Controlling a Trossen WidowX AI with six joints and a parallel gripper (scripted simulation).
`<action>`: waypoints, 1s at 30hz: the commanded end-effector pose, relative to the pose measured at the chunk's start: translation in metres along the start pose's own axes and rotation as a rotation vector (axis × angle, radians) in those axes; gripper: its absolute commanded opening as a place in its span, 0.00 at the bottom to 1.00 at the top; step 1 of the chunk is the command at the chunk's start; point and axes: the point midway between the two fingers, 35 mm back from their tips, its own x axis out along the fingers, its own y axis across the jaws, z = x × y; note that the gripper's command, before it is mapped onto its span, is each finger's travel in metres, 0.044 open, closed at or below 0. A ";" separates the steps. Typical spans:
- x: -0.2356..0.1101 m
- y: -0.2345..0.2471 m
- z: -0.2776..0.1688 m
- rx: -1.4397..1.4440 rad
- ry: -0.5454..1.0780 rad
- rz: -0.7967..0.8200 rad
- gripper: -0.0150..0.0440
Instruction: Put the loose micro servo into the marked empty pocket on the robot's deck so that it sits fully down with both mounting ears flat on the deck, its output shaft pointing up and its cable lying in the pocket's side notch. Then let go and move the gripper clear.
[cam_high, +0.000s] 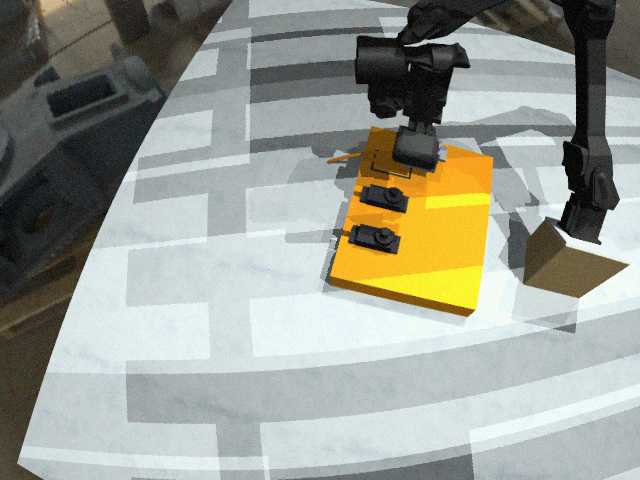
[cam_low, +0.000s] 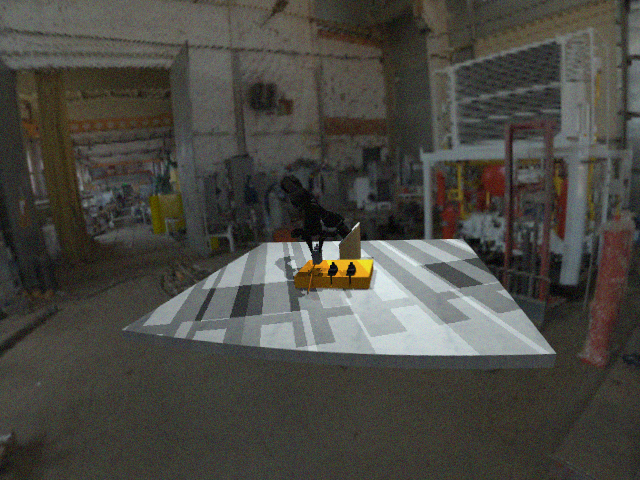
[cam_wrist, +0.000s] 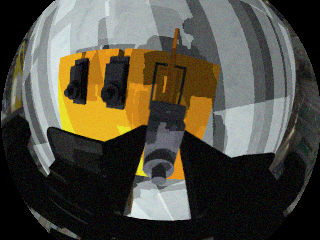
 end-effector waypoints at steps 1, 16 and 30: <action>-0.001 -0.001 0.018 -0.001 -0.005 -0.003 0.25; 0.002 -0.002 0.045 0.001 -0.007 -0.003 0.25; 0.018 -0.003 0.045 0.001 -0.007 -0.004 0.25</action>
